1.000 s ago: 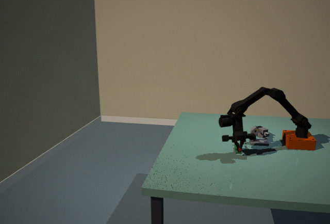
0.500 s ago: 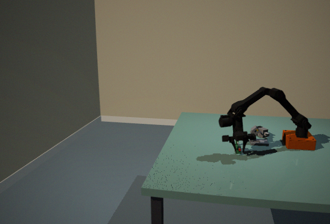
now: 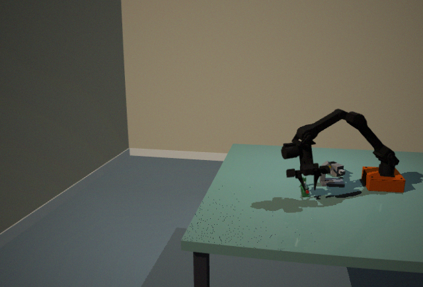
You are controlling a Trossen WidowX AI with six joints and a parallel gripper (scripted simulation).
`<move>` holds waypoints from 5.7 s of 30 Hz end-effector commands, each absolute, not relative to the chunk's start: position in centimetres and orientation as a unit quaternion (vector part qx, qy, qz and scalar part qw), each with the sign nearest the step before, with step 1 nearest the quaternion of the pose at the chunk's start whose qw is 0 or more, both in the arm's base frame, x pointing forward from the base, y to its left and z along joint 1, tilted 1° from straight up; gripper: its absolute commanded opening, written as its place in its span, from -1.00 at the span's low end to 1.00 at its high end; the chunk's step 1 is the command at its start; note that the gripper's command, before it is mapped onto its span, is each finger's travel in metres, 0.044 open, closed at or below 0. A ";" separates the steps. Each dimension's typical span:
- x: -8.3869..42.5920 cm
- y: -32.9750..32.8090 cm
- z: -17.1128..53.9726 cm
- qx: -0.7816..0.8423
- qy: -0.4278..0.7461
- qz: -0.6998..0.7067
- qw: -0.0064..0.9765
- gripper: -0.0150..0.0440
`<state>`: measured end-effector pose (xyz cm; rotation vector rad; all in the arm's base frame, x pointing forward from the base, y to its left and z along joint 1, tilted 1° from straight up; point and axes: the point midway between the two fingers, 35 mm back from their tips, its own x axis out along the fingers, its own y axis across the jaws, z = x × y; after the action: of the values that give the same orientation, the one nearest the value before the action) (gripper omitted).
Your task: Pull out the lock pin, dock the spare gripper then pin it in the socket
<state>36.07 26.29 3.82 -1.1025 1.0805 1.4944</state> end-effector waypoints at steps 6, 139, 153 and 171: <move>35.8 26.1 6.0 -0.449 0.447 0.612 0.473 0.19; 37.4 17.8 3.7 -0.509 0.439 0.564 0.479 -0.49; 38.7 14.3 4.4 -0.510 0.440 0.564 0.478 -0.49; 38.8 14.4 1.7 -0.509 0.440 0.565 0.477 -0.49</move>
<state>38.89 14.44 2.16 -1.2415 1.0743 1.3784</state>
